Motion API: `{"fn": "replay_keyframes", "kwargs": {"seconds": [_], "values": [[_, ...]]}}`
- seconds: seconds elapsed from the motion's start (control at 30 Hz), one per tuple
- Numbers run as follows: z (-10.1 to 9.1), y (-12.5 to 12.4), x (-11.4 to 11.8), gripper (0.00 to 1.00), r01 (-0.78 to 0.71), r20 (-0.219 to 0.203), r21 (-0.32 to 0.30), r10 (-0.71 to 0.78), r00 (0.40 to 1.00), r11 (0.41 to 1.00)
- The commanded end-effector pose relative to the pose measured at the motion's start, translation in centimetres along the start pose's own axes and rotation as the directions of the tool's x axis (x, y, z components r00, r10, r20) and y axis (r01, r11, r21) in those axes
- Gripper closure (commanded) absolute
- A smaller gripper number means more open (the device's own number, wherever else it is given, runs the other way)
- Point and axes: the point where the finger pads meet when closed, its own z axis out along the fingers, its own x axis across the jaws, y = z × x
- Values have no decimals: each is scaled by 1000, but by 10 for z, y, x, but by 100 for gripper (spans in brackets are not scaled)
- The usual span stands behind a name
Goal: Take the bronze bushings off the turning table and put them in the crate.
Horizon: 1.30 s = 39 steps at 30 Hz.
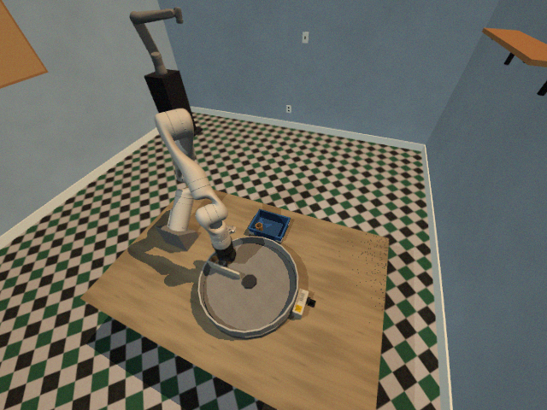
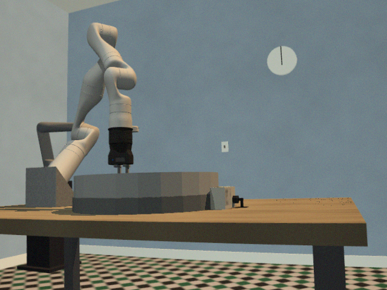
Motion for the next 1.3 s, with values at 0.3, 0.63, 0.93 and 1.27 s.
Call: {"fn": "replay_keyframes", "kwargs": {"seconds": [0.3, 0.63, 0.93, 1.27], "values": [[1, -1, 0, 55, 0, 1, 2, 0, 1000, 1000], [1, 0, 0, 100, 0, 1, 2, 0, 1000, 1000], [1, -1, 3, 100, 1, -3, 1, -1, 1000, 1000], [1, -1, 3, 100, 1, -3, 1, -1, 1000, 1000]]}}
